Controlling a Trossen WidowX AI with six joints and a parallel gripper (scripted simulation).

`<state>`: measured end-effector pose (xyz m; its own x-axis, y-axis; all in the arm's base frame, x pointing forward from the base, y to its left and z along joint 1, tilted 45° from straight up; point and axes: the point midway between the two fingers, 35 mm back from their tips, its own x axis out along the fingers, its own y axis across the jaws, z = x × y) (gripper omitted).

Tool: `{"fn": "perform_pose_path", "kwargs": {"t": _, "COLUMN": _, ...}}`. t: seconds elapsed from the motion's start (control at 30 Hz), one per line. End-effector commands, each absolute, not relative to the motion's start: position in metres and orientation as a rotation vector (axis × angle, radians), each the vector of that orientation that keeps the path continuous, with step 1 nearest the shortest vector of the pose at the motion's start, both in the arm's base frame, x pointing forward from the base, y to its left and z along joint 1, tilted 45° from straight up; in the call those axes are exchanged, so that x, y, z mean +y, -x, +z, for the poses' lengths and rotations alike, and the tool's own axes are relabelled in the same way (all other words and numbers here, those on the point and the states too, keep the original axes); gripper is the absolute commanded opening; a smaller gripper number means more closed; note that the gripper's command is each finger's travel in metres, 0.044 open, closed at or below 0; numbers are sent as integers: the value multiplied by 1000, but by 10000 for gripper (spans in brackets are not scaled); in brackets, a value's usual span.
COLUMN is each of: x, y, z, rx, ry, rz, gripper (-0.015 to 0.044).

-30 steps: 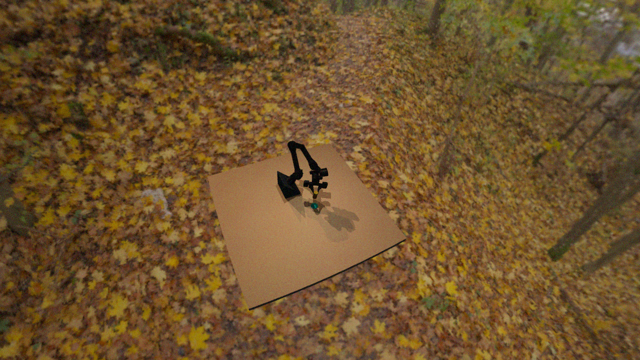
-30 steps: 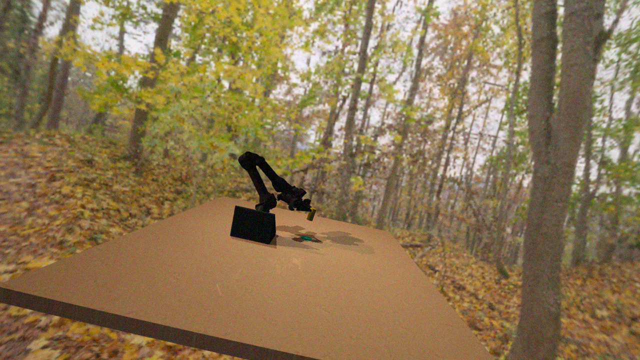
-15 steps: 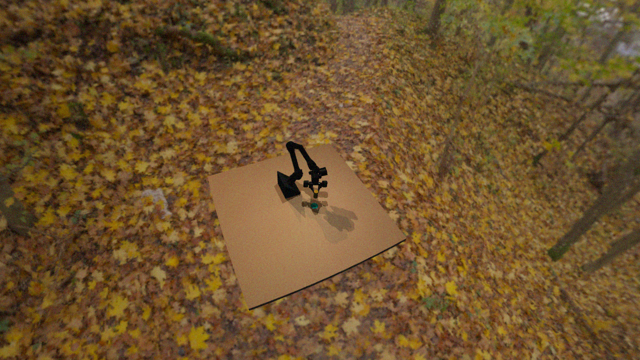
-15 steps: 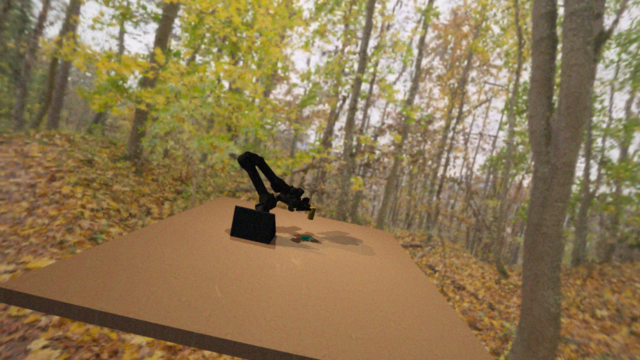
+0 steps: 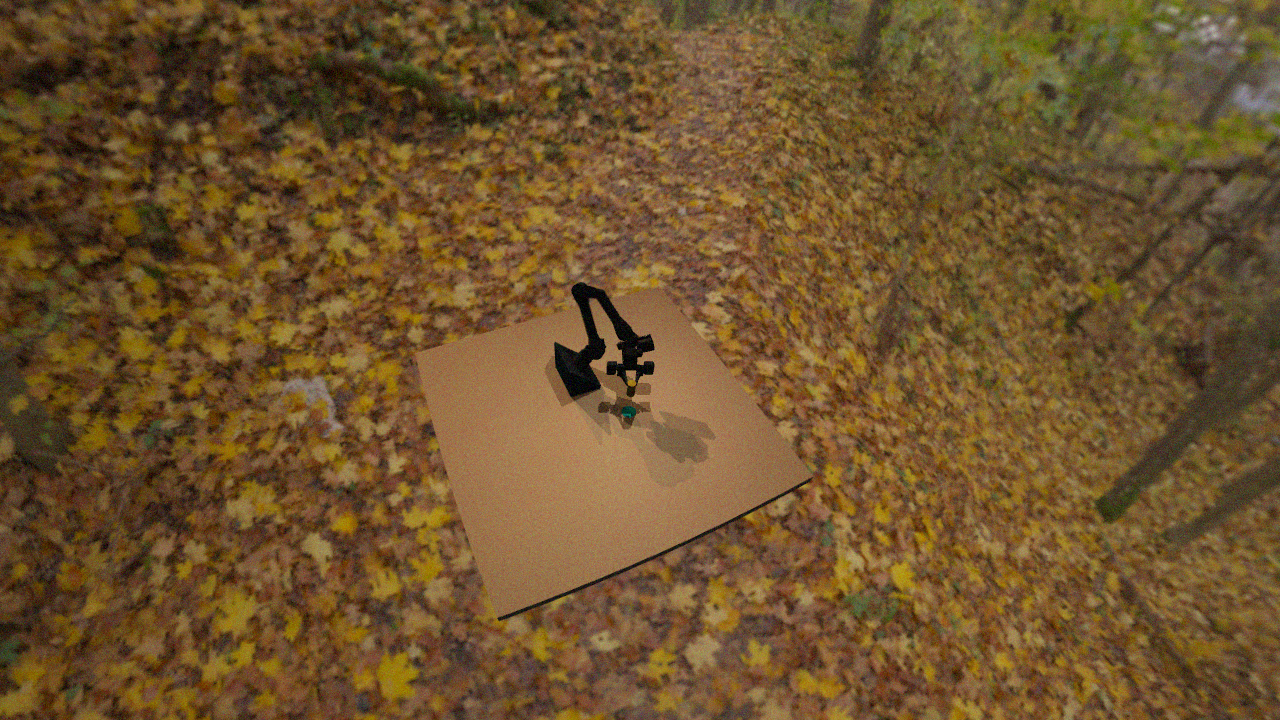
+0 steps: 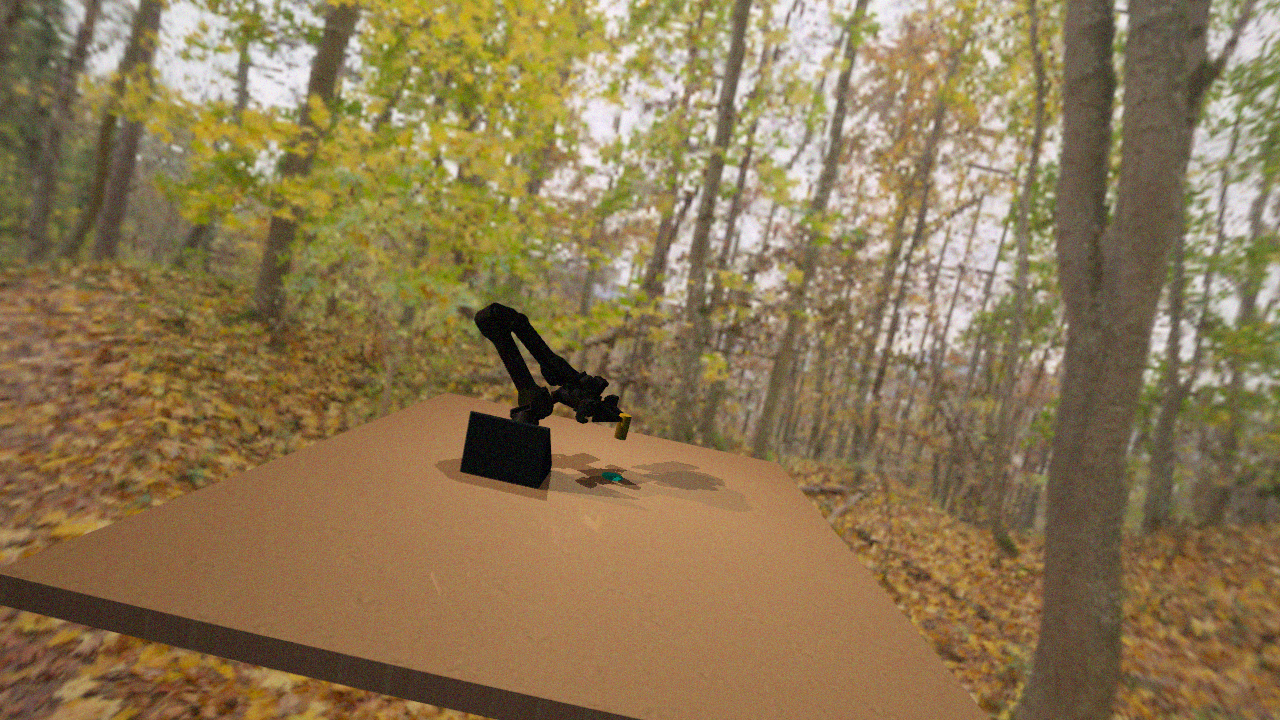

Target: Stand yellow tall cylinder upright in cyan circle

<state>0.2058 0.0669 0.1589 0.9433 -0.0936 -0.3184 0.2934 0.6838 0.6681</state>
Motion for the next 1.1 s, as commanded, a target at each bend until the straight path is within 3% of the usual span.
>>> {"fn": "perform_pose_path", "kwargs": {"t": 0.0, "x": 67, "y": -206, "z": 158, "rx": 265, "ry": -794, "rz": -224, "gripper": 105}}
{"fn": "perform_pose_path", "kwargs": {"t": 1.07, "x": 119, "y": -204, "z": 108, "rx": 277, "ry": -797, "rz": -233, "gripper": 105}}
